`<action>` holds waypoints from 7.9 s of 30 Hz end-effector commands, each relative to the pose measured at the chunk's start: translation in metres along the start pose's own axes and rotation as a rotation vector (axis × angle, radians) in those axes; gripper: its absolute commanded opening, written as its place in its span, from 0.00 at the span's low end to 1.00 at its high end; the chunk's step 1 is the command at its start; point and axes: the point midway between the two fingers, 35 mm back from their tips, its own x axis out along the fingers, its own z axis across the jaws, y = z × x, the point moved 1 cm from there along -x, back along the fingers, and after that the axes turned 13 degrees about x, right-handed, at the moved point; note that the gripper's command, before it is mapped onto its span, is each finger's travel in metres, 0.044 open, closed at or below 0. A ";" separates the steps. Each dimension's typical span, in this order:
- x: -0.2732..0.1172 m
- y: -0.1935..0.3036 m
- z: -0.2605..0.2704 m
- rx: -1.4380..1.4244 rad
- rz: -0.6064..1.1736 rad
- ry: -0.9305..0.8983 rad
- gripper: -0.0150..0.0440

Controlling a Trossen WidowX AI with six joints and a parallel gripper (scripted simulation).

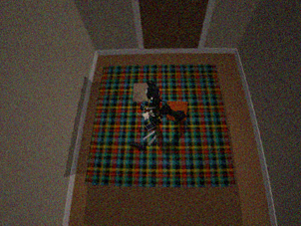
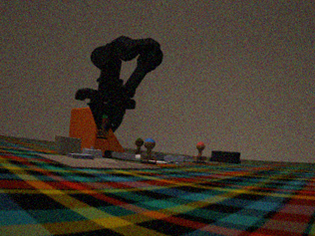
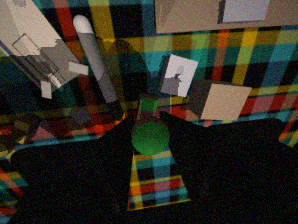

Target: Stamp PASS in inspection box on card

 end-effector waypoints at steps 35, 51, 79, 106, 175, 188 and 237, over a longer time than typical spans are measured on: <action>-0.021 -0.005 0.017 -0.004 0.002 0.015 0.25; -0.029 -0.024 0.130 0.002 -0.006 0.031 0.25; -0.021 0.004 0.254 -0.007 0.006 -0.006 0.25; -0.004 0.003 0.254 -0.010 0.006 -0.005 0.25; 0.032 0.005 0.256 -0.021 0.006 -0.009 0.25; 0.033 0.005 0.256 -0.021 0.006 -0.009 0.25; 0.035 0.005 0.256 -0.021 0.006 -0.009 0.25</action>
